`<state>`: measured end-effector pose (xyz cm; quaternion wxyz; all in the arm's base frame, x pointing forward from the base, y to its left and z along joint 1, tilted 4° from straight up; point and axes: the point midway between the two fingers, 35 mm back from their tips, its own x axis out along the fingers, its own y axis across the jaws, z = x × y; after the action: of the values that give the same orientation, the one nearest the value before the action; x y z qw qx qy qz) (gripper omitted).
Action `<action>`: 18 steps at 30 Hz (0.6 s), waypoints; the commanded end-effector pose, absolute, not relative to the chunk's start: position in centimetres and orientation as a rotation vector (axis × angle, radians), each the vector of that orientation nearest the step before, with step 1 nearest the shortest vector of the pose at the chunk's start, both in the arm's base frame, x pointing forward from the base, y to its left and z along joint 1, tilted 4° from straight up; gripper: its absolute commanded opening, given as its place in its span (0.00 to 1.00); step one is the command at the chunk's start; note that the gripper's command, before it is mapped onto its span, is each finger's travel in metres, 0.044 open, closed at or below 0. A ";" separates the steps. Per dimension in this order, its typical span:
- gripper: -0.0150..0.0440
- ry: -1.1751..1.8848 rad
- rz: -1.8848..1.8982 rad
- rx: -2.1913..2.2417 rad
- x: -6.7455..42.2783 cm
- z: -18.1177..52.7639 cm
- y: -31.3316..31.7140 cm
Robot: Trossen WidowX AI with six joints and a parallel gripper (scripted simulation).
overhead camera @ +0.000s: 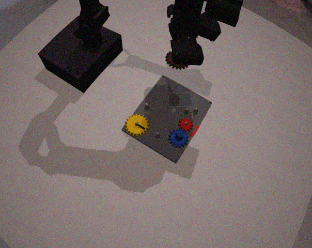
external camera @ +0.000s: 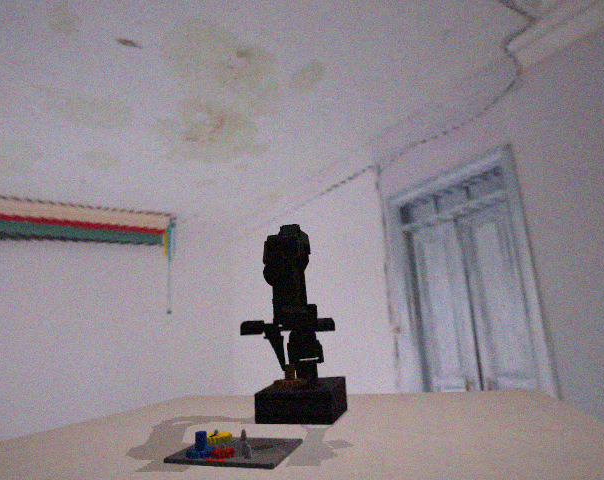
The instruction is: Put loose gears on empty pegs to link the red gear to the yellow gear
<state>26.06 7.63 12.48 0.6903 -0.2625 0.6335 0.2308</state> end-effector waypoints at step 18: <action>0.25 1.409 0.521 -0.592 29.1 11.3 4.0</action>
<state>28.55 4.50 11.45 0.6899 -0.2641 0.6332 0.2310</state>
